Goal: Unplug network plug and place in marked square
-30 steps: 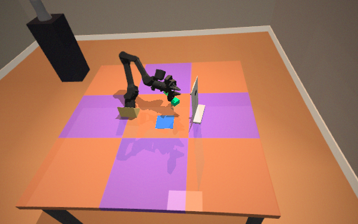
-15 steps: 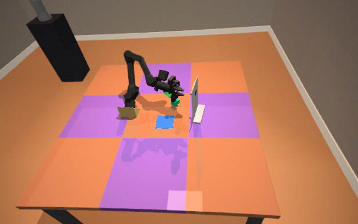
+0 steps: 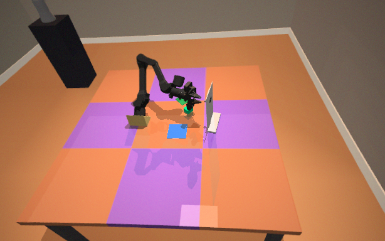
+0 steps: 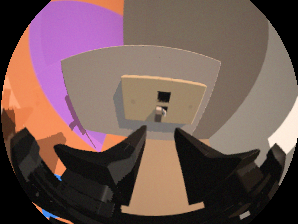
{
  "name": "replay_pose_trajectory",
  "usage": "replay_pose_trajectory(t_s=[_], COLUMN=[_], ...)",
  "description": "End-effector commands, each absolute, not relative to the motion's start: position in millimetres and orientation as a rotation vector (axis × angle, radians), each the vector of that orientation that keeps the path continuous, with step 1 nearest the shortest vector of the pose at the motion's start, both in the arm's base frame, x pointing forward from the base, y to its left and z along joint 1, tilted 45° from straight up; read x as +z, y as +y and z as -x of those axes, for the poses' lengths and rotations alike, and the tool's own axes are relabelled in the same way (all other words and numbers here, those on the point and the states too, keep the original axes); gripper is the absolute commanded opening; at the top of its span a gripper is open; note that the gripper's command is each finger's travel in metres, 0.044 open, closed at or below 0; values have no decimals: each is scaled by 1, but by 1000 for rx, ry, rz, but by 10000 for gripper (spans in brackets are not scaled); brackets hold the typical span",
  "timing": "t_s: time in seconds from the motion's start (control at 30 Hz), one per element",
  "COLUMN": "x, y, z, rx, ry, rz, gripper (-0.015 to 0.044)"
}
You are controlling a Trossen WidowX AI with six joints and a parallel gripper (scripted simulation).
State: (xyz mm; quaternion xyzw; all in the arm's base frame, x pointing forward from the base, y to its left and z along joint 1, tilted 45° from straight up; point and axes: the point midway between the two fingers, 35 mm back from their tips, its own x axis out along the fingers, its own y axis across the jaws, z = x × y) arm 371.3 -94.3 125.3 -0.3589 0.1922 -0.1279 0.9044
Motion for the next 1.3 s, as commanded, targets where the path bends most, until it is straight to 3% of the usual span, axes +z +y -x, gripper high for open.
replay_pose_trajectory(t_s=[0.0,0.7,0.73,1.27], x=[126,122,122,122], y=[-95,-101,-101,-101], z=[-379,-404,-404,-404], rx=[-261,-262,-262,-262], ry=[392,390,390,390], rz=[746,747,747,747], gripper=[156,156,130,23])
